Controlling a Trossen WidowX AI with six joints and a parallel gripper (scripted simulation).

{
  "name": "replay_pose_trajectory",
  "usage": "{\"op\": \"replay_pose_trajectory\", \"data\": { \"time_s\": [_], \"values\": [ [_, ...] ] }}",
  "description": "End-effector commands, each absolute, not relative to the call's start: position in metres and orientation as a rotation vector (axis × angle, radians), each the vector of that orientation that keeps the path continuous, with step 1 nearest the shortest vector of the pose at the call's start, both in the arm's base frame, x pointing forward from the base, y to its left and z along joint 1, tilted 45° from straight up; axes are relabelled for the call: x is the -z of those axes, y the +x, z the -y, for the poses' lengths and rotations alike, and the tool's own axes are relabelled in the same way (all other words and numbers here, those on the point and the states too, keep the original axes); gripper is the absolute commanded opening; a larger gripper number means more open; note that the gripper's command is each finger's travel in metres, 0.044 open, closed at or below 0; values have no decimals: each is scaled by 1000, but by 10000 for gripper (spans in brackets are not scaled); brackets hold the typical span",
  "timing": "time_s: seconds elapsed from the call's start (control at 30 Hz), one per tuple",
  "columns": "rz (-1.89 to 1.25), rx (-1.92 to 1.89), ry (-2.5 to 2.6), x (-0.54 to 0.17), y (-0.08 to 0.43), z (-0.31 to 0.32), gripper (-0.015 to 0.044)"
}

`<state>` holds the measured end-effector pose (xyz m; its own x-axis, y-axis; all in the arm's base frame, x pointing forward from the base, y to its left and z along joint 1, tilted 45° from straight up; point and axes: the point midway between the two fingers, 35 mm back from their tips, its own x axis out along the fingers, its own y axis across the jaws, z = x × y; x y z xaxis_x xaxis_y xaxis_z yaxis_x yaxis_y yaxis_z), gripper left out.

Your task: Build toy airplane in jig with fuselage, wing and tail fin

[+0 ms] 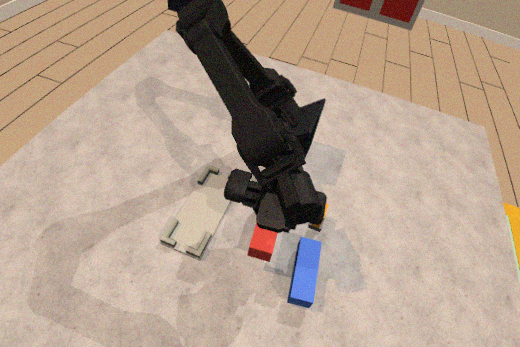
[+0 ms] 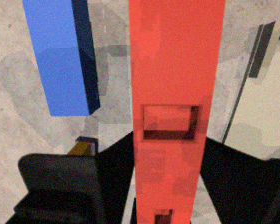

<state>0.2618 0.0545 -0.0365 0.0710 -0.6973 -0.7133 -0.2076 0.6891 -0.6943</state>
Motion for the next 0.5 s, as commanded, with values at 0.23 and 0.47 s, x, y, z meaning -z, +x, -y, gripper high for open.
{"op": "replay_pose_trajectory", "data": {
  "time_s": [0.23,0.47],
  "values": [
    [-1471,427,-768,7,261,-83,0],
    [-1471,431,-770,-11,255,-96,0]
  ]
}}
